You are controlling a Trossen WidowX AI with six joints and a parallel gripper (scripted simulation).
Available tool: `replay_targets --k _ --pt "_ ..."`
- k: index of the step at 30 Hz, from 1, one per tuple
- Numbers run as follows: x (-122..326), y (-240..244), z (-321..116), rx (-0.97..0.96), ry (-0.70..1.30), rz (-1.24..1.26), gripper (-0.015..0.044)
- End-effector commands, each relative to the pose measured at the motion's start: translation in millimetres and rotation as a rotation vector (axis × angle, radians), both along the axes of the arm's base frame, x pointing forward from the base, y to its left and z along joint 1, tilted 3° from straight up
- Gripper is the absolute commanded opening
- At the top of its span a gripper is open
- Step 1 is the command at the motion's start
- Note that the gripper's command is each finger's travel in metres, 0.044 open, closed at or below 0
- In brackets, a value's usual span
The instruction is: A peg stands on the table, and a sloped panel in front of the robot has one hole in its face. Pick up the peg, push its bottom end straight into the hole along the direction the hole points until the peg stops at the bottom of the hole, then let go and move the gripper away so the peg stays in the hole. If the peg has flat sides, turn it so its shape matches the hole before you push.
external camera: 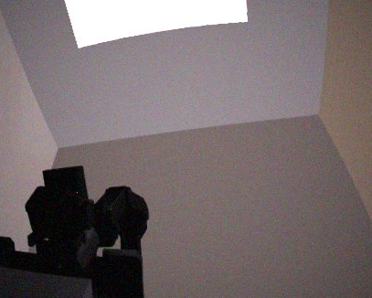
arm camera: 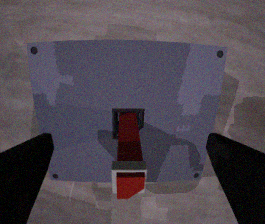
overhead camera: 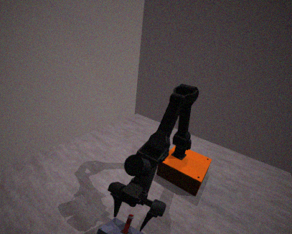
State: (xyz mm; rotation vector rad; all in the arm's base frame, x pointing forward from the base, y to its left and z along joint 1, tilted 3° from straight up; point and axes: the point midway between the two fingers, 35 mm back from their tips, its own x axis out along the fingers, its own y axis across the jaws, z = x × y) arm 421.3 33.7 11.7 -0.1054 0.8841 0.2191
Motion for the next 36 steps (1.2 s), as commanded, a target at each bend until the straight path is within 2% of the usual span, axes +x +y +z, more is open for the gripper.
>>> replay_targets --k 1,36 --pt "-3.6 -0.5 2.5 -0.001 0.006 0.003 0.0440" --pt "-25.6 -7.7 40.0 -0.002 0.011 -0.001 0.0440"
